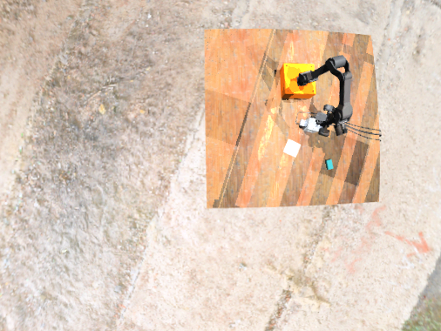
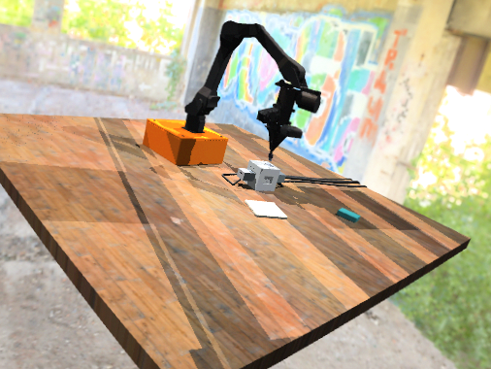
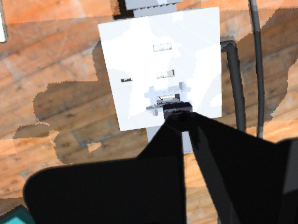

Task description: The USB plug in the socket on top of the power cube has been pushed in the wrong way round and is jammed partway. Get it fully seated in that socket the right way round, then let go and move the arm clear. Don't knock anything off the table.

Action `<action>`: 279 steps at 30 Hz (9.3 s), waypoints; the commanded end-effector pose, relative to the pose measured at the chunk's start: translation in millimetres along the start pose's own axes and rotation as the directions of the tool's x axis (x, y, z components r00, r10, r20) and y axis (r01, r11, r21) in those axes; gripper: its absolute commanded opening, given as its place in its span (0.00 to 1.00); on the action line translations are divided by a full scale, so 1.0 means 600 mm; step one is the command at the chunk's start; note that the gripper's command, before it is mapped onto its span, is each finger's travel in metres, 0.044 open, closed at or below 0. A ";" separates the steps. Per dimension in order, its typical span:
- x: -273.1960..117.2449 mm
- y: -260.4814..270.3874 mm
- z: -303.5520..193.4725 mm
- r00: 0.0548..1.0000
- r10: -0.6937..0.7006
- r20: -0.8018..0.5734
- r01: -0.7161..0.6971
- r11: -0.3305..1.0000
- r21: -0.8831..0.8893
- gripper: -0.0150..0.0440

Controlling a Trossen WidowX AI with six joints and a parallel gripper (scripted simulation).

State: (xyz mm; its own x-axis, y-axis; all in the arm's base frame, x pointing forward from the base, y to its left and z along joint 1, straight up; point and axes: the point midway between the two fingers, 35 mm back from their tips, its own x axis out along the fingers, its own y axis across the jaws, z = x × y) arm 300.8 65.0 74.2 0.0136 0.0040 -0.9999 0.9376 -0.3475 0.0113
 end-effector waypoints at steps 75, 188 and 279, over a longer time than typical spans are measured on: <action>-0.011 0.001 -0.001 1.000 0.003 -0.002 -0.002 -0.013 -1.000 0.25; -0.004 0.002 -0.004 0.999 0.005 -0.033 0.005 -1.000 0.000 0.25; 0.014 0.003 -0.011 0.996 0.007 -0.091 0.009 -1.000 0.015 0.25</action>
State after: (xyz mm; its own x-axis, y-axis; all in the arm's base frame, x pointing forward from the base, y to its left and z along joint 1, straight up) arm 304.9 69.9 66.3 0.0509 0.0810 -0.9954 -0.9407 0.3385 -0.0205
